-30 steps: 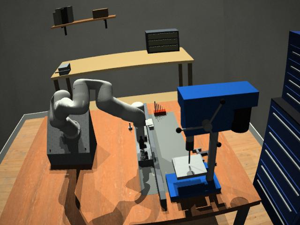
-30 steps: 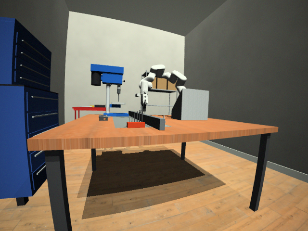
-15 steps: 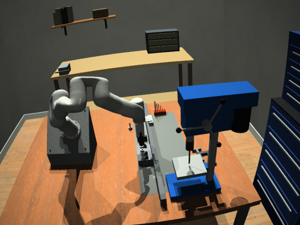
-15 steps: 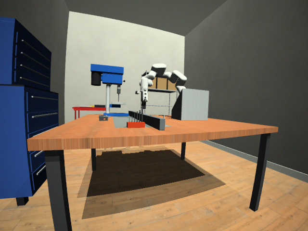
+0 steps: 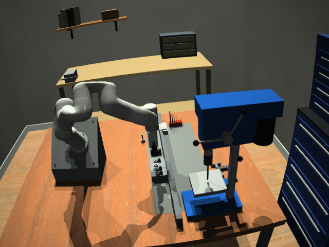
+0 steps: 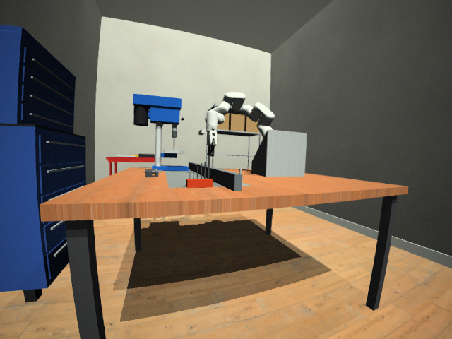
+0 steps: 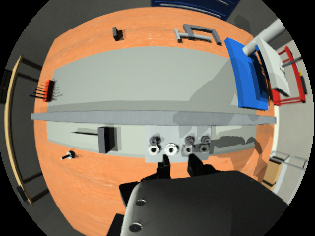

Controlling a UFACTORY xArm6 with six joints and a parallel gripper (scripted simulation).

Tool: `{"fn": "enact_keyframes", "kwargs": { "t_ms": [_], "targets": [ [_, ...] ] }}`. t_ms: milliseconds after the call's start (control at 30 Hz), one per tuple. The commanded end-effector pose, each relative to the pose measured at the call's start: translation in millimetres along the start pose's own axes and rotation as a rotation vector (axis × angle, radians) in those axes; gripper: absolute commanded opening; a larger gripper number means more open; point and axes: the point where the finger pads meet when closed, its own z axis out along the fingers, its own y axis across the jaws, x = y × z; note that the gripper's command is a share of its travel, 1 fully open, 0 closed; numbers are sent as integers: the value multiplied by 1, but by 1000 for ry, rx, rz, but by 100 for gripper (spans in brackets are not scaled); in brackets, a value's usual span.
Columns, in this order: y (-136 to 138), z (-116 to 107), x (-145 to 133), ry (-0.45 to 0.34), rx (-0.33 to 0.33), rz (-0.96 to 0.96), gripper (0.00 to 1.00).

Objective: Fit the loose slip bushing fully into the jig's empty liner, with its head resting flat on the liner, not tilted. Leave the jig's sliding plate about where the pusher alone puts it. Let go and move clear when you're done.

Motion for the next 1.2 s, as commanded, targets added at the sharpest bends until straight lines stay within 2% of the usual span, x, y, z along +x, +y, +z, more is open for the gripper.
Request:
{"fn": "enact_keyframes", "kwargs": {
  "t_ms": [0, 133, 1167],
  "targets": [
    [0, -8, 1, 3, 0, 1, 36],
    [0, -14, 1, 3, 0, 1, 36],
    [0, -14, 1, 3, 0, 1, 36]
  ]
}}
